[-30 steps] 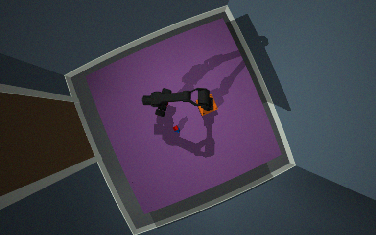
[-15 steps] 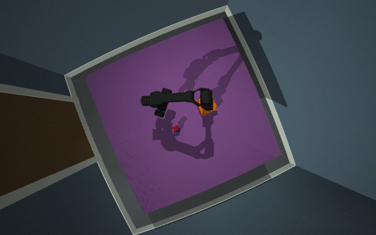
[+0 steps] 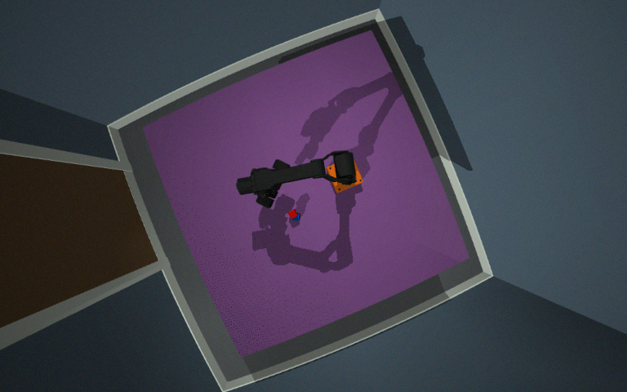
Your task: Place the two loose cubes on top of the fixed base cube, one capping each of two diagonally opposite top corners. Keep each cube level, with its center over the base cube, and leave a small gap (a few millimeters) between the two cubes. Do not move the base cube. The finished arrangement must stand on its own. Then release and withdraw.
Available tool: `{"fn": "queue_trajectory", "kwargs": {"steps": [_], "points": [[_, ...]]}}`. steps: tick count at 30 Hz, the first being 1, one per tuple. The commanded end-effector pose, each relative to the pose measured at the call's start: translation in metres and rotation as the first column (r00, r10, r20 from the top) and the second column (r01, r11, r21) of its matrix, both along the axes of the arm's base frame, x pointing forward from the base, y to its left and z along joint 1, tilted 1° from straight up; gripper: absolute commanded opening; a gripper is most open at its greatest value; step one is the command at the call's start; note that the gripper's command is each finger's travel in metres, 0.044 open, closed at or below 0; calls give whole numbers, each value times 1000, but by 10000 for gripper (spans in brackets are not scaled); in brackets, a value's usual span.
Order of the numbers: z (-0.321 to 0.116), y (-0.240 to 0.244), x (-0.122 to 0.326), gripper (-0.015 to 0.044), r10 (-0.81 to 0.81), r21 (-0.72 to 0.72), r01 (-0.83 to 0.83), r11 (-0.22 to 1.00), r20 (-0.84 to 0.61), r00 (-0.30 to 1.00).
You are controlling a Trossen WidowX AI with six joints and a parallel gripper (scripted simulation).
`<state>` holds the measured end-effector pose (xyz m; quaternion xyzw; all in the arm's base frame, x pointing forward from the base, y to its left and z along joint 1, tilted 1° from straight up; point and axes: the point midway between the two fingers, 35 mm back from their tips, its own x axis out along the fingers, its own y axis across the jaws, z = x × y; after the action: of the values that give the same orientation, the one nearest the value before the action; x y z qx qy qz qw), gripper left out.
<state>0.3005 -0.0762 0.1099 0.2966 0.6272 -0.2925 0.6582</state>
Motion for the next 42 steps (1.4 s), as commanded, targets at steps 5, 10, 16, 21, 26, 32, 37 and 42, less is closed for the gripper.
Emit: {"fn": "queue_trajectory", "kwargs": {"steps": [5, 10, 16, 21, 26, 32, 37, 42], "points": [[-1, 27, 5, 105, -81, 4, 81, 997, 4, 997], [-2, 43, 7, 105, -130, 8, 130, 992, 4, 992], [-3, 63, 8, 105, -188, 12, 188, 982, 4, 982], [-4, 80, 8, 105, -236, 16, 235, 972, 4, 972], [-5, 96, 7, 105, -283, 19, 283, 959, 3, 959], [-6, 116, 5, 105, -339, 24, 339, 941, 2, 941], [-7, 132, 2, 105, -384, 27, 384, 923, 1, 923], [-8, 148, -2, 105, -429, 30, 429, 903, -1, 903]]}}
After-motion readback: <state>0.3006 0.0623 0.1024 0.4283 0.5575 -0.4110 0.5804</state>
